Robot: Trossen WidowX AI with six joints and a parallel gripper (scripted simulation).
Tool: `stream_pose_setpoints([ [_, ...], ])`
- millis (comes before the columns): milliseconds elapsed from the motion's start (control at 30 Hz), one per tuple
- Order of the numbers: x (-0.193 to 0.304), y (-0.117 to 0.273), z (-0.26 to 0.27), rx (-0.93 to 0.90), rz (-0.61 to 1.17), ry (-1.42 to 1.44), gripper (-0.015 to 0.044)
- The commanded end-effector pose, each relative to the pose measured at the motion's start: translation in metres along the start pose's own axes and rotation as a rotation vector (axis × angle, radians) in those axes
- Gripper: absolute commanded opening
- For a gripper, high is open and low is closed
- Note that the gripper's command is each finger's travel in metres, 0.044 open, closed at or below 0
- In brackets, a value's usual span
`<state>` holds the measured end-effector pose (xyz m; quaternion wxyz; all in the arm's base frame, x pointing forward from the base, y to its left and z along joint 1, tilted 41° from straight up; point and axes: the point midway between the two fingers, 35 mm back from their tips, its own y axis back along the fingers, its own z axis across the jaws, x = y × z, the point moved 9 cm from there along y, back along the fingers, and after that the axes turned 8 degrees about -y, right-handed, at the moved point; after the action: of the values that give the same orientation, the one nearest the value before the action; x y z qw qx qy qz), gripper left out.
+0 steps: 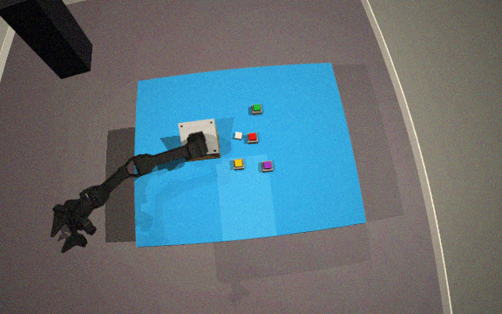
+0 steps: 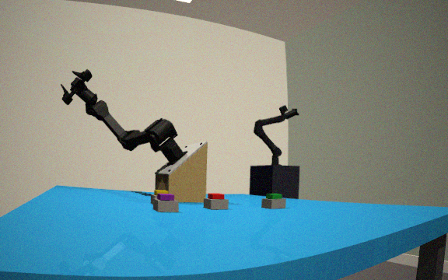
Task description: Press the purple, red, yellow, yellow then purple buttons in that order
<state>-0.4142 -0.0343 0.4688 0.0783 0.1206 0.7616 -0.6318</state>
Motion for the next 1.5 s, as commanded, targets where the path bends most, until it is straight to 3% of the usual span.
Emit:
stream_pose_setpoints([
  [0,-0.003,-0.001,-0.001,0.002,-0.009,0.008,0.0400],
  [400,-0.152,-0.042,-0.029,0.125,-0.405,0.396,0.0400],
  [733,-0.288,-0.038,-0.045,0.302,-0.760,0.770,0.0400],
  [1133,-0.437,0.014,-0.051,0.690,-1.155,1.201,0.0400],
  [1467,-0.542,0.096,-0.044,1.227,-1.433,1.498,0.0400],
])
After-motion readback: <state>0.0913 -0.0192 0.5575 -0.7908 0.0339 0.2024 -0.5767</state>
